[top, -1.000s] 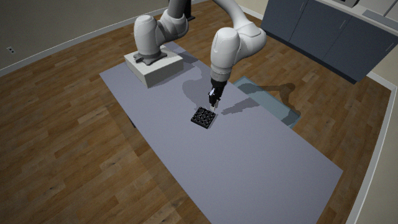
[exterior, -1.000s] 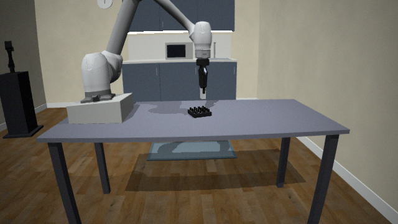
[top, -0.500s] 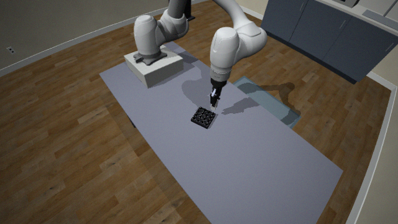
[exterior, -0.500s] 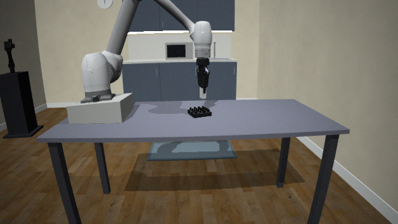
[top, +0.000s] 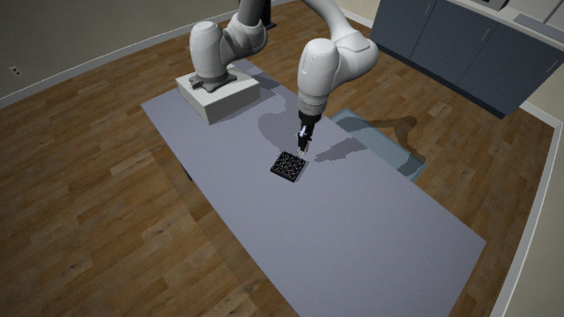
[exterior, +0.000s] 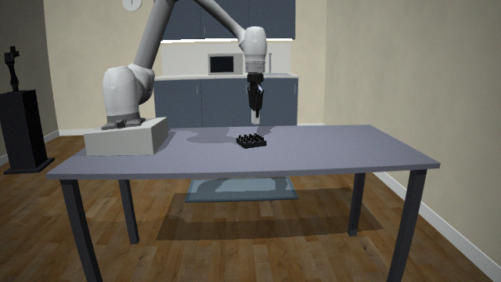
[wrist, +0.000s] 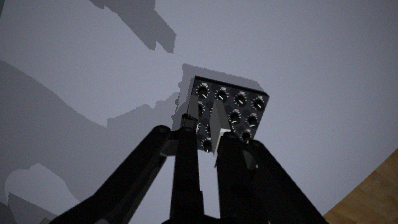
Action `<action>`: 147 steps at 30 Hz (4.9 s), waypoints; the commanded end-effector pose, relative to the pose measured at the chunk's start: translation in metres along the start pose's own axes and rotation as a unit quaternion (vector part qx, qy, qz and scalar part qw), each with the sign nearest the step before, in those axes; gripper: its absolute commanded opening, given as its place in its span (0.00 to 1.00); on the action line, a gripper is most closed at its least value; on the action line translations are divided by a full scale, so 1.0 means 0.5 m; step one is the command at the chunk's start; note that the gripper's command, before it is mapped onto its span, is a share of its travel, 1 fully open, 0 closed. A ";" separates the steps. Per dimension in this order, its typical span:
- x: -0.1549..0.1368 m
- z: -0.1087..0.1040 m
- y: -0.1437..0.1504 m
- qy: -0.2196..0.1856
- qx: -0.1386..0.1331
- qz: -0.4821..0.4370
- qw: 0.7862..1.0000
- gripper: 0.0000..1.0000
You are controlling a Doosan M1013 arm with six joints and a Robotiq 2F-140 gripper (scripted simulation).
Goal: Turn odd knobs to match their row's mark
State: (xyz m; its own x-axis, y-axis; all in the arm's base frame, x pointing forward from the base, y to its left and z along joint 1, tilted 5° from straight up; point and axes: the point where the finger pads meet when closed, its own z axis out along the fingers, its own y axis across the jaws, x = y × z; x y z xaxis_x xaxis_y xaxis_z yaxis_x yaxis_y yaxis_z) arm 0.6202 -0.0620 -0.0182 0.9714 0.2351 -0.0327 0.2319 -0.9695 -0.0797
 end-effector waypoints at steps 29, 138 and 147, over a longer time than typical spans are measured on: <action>0.000 0.010 0.000 0.000 0.000 0.000 1.000 0.12; 0.000 0.113 0.000 0.000 0.000 0.000 1.000 0.12; 0.000 0.116 0.000 0.000 0.000 0.000 1.000 0.12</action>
State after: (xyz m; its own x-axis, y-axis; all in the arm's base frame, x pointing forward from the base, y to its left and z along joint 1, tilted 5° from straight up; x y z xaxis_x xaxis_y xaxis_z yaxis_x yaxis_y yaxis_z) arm 0.6172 -0.0581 -0.0759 0.9714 0.2352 -0.0326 0.2321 -0.9694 -0.0798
